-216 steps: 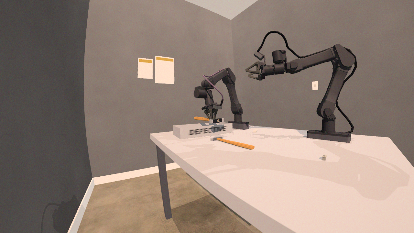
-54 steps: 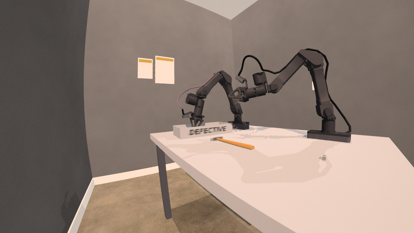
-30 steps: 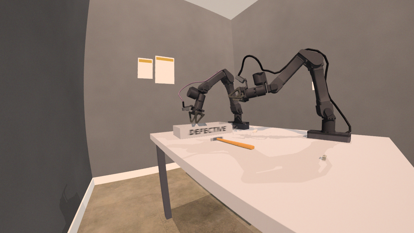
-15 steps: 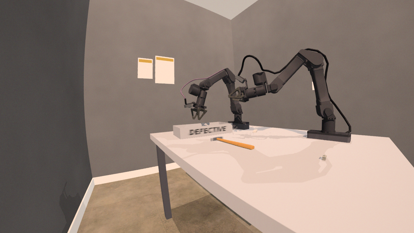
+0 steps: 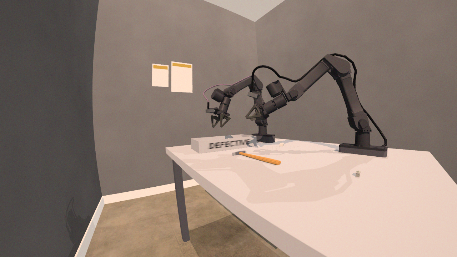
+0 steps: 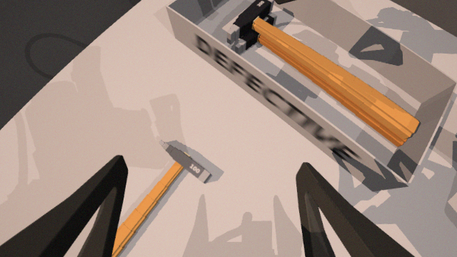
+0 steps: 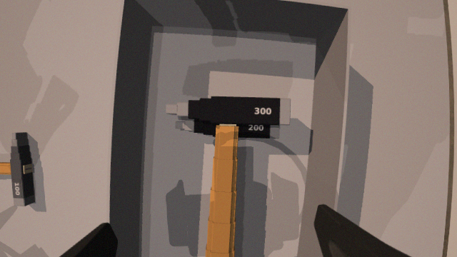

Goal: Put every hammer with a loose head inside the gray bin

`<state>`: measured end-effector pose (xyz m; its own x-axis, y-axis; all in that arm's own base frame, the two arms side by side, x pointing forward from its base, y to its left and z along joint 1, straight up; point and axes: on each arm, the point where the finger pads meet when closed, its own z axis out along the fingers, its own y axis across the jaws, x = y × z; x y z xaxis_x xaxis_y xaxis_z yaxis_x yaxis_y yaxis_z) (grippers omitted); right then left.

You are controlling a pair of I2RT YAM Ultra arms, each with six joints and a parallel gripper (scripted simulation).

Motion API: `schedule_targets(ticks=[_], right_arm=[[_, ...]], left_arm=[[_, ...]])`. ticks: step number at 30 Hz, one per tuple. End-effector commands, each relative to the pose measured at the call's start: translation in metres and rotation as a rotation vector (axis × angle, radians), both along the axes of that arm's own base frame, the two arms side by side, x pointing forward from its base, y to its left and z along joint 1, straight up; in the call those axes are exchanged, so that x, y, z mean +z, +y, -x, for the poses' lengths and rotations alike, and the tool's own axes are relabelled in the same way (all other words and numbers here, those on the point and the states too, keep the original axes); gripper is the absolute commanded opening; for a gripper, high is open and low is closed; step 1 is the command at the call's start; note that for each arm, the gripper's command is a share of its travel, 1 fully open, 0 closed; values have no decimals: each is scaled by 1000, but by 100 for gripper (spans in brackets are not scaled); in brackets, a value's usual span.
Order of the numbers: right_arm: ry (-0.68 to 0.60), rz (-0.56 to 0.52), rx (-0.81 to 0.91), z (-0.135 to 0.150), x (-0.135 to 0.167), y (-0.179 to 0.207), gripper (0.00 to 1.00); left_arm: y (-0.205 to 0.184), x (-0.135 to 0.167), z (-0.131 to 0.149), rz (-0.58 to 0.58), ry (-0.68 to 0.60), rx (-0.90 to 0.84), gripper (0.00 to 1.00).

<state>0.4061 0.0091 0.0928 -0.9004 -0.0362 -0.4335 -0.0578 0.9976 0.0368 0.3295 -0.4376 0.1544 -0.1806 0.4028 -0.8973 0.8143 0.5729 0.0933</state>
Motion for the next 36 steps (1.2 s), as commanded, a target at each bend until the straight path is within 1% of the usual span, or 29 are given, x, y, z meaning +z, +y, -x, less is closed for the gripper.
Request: schedule_targets(ticks=[1, 2, 5, 8, 12, 14, 25, 29, 33, 36], right_arm=[[-49, -12, 34, -3, 7, -1, 100], [-49, -12, 34, -3, 7, -1, 100], [-34, -8, 18, 2, 5, -4, 100], [-34, -8, 18, 2, 5, -4, 100], [-34, -8, 17, 2, 5, -4, 100], [-34, -8, 17, 2, 5, -4, 100], [-34, -8, 17, 2, 5, -4, 100], [-45, -12, 28, -5, 10, -3, 100], [-36, -8, 16, -14, 6, -5, 100], [-37, -8, 15, -16, 6, -5, 100]], left_arm=[[5, -27, -14, -145, 108, 29, 100], [5, -27, -14, -145, 108, 29, 100], [12, -43, -32, -216, 169, 59, 100], [17, -53, -43, -255, 204, 80, 100], [20, -59, -56, -279, 228, 100, 100], [18, -56, -61, -266, 217, 105, 100], [14, -50, -61, -252, 205, 99, 100], [14, -50, -61, -252, 205, 99, 100], [14, -50, -61, -252, 205, 99, 100], [16, -54, -59, -260, 212, 99, 100]])
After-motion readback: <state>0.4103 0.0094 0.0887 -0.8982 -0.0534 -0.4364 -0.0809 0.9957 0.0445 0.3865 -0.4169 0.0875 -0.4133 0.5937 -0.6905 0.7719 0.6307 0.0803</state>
